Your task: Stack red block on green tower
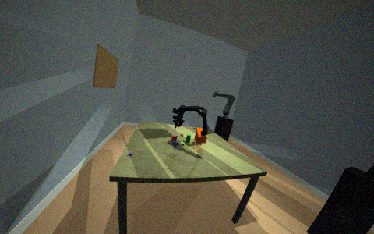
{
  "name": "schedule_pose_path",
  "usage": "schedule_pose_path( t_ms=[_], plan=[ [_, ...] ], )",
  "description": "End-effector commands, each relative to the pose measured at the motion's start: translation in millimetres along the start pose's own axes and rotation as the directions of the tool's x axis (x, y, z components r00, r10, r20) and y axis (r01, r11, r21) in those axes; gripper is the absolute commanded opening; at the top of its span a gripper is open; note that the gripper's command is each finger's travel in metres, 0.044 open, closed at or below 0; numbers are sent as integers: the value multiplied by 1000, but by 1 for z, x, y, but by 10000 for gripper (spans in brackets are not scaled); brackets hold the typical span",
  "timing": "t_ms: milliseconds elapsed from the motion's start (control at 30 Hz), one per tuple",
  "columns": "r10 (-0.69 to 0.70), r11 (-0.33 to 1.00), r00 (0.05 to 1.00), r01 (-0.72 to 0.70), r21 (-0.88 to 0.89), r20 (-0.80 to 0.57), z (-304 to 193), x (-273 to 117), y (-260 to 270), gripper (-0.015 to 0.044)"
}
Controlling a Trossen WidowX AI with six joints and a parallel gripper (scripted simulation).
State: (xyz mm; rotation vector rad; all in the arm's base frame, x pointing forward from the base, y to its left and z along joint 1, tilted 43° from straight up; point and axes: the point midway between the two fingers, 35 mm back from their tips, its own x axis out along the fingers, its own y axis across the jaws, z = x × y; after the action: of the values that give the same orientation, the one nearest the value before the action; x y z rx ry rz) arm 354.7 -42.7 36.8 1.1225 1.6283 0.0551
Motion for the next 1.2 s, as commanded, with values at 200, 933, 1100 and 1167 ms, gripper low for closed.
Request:
schedule_pose_path(
  t_ms=[200,933,1100,1167],
  plan=[
    [-65,997,995,67,26,-73,5,28,11,440],
    [-63,998,995,65,26,-75,1,101,9,440],
    [-62,998,995,64,26,-75,1,109,8,440],
    [-62,998,995,64,26,-75,1,112,8,440]
  ],
)
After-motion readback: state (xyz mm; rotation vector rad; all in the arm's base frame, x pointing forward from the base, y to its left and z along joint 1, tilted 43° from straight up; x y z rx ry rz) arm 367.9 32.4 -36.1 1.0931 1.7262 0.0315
